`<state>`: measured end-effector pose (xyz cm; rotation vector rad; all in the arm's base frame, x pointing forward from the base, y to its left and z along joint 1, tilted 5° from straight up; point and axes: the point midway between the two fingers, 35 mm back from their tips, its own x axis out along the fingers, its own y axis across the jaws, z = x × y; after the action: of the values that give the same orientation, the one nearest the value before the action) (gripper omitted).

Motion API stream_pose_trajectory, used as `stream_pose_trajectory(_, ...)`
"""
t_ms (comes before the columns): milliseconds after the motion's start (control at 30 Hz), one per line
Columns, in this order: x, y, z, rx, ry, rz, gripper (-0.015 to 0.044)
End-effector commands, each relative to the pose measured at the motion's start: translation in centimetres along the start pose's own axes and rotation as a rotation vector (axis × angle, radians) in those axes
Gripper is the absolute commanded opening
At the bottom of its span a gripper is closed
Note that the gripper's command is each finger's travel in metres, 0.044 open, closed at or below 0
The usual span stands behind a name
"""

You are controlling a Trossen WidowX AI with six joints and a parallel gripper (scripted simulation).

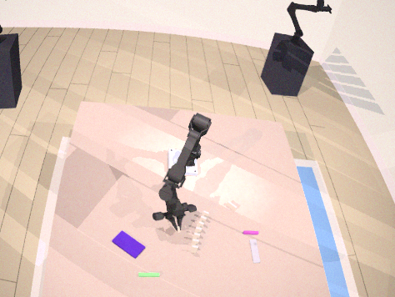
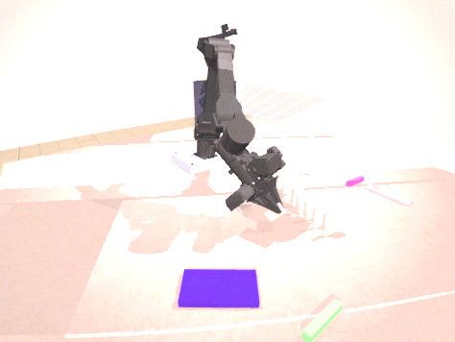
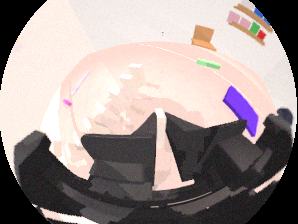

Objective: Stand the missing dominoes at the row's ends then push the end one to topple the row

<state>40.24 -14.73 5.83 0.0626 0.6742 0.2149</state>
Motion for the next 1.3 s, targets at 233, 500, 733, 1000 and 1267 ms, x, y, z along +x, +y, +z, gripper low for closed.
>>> stream_pose_trajectory(233, -0.5, -0.5, -0.6, 0.004, -0.168, 0.03, 0.0027)
stream_pose_trajectory(500, -1.4, -0.4, -1.2, -0.012, -0.285, 0.057, 0.0027)
stream_pose_trajectory(733, -2.6, 0.1, -1.8, -0.037, -0.377, 0.084, 0.0027)
stream_pose_trajectory(1000, -4.2, 1.2, -2.6, -0.078, -0.468, 0.119, 0.0027)
stream_pose_trajectory(1267, -6.1, 2.7, -3.6, -0.13, -0.544, 0.156, 0.0027)
